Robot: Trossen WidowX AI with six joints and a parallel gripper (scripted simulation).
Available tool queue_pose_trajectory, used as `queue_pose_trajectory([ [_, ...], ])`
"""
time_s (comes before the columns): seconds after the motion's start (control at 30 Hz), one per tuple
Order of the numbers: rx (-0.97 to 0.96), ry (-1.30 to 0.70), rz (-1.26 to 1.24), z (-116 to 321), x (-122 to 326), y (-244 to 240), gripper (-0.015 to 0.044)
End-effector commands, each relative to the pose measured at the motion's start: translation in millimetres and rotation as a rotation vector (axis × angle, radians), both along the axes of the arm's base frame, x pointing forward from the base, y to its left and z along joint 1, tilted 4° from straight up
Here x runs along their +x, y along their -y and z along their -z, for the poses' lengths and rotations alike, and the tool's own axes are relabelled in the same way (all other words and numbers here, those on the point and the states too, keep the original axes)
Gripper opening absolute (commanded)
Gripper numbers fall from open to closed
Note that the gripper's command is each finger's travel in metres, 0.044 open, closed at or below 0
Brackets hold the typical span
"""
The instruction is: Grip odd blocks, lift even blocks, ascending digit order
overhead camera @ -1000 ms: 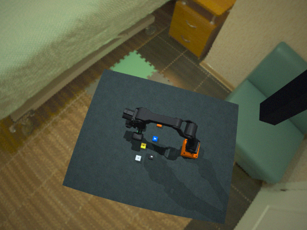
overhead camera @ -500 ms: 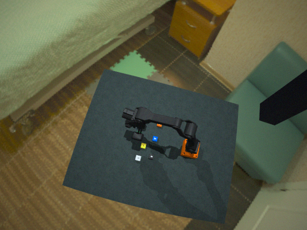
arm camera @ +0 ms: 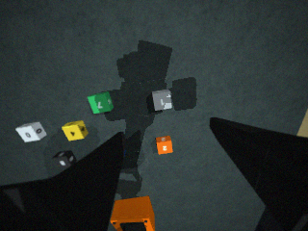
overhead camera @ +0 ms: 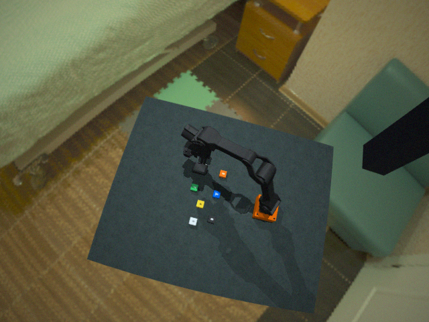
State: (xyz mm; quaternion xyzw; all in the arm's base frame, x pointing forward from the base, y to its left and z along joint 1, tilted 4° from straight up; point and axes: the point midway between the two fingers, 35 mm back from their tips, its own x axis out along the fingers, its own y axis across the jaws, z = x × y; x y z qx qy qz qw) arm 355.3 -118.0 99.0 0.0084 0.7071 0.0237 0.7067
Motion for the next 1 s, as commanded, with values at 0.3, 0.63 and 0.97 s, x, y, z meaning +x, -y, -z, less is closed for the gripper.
queue_pose_trajectory([
  [0.3,-0.001,0.001,-0.007,-1,1,0,0.04],
  [0.63,0.004,0.004,-0.007,-5,12,-79,0.04],
  [0.97,0.024,0.0,-0.007,-15,-26,-251,0.04],
])
